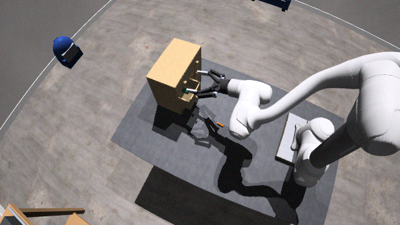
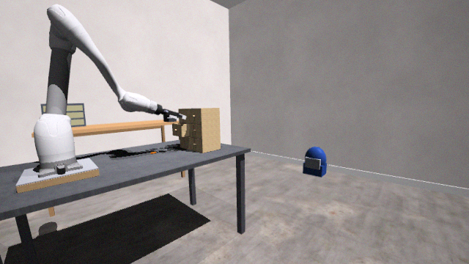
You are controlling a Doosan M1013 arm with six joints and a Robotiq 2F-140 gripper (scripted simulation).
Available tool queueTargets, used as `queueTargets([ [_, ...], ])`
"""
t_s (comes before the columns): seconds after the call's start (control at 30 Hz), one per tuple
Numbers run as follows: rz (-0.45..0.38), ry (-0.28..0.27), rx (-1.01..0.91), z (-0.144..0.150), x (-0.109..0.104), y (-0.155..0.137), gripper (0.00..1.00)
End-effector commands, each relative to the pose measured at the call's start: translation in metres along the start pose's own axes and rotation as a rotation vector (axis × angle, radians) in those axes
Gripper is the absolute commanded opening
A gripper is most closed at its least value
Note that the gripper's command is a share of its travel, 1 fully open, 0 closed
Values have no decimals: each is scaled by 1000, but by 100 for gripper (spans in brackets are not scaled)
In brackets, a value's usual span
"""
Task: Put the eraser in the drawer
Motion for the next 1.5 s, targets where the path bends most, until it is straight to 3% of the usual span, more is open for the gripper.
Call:
queueTargets([
  [0.0,0,0,0,0,0,0,100],
  [0.3,0,0,0,0,-2,-1,100],
  [0.5,0,0,0,0,-16,-5,100],
  [0.8,0,0,0,0,-58,-18,100],
  [0.87,0,0,0,0,-58,-18,100],
  [1.33,0,0,0,0,-136,-41,100],
  [1.47,0,0,0,0,-144,-43,100],
])
Point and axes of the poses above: the point where the finger pads meet when closed, its own x axis out along the fingers, its own z axis across the jaws, y = z × x, the point moved 4 cm from there along -x, back along the fingers
